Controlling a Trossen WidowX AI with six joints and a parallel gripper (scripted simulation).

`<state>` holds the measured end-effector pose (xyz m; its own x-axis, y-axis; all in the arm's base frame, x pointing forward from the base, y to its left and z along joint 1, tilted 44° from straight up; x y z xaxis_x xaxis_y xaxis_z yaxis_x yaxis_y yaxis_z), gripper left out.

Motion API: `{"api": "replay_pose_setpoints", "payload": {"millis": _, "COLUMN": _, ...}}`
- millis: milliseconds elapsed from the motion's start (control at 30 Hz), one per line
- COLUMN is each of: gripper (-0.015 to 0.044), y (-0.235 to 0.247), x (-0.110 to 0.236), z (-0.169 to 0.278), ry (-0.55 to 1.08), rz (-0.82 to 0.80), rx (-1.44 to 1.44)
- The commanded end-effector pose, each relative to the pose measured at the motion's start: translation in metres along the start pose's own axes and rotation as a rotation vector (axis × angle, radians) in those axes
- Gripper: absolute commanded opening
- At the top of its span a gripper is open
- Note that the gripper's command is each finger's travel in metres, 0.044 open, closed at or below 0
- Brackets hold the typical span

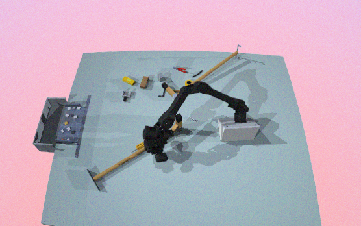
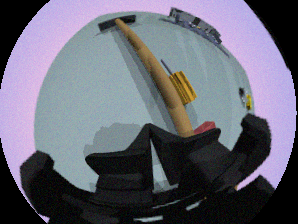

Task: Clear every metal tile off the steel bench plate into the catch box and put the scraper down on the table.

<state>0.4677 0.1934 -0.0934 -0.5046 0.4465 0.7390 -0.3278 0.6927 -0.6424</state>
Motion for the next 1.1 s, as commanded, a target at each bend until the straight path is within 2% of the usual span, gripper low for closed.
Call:
{"api": "replay_pose_setpoints", "payload": {"millis": 0, "gripper": 0.0000, "y": -0.005, "x": 0.000, "z": -0.004, "ry": -0.004, "rz": -0.004, "rx": 0.001}}
{"api": "replay_pose_setpoints", "payload": {"millis": 1067, "gripper": 0.0000, "y": -0.032, "x": -0.004, "z": -0.017, "ry": -0.004, "rz": -0.004, "rx": 0.001}}
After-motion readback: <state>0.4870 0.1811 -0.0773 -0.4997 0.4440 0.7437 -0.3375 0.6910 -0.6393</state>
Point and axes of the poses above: the point midway between the two fingers, 35 mm back from their tips, its own x axis back along the fingers, its own y axis across the jaws, z = x × y, the point moved 2 cm from there along x, back along the fingers, and after that the axes turned 6 degrees about -x, right-handed, at the moved point
